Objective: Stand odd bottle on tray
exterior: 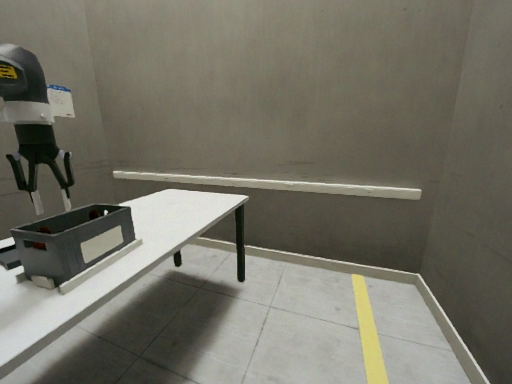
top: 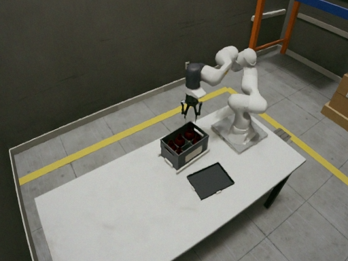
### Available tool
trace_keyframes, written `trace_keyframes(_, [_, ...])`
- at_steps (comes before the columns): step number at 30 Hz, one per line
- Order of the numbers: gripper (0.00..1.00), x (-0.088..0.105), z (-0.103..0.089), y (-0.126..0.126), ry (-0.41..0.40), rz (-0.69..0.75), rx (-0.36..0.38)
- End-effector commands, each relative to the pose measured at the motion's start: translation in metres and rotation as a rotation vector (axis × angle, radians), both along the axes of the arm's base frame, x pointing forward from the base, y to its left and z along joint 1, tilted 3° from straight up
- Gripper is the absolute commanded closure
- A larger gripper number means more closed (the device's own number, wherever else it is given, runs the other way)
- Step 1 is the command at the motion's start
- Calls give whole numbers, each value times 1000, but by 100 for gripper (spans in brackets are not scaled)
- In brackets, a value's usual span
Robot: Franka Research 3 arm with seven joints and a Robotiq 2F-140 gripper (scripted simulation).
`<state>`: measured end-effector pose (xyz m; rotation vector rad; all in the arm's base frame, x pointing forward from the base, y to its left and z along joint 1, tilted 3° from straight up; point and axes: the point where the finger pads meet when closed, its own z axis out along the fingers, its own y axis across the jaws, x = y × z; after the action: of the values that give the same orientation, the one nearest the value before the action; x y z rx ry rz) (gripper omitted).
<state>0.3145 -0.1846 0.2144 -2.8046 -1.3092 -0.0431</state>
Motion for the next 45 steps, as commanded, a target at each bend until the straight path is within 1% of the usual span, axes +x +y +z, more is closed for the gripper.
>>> trace_keyframes(1, [56,0,0,-1,-1,13,-1])
trace_keyframes(32, [56,0,-2,-1,0,13,-1])
trace_keyframes(45, [56,0,-15,-1,0,13,-1])
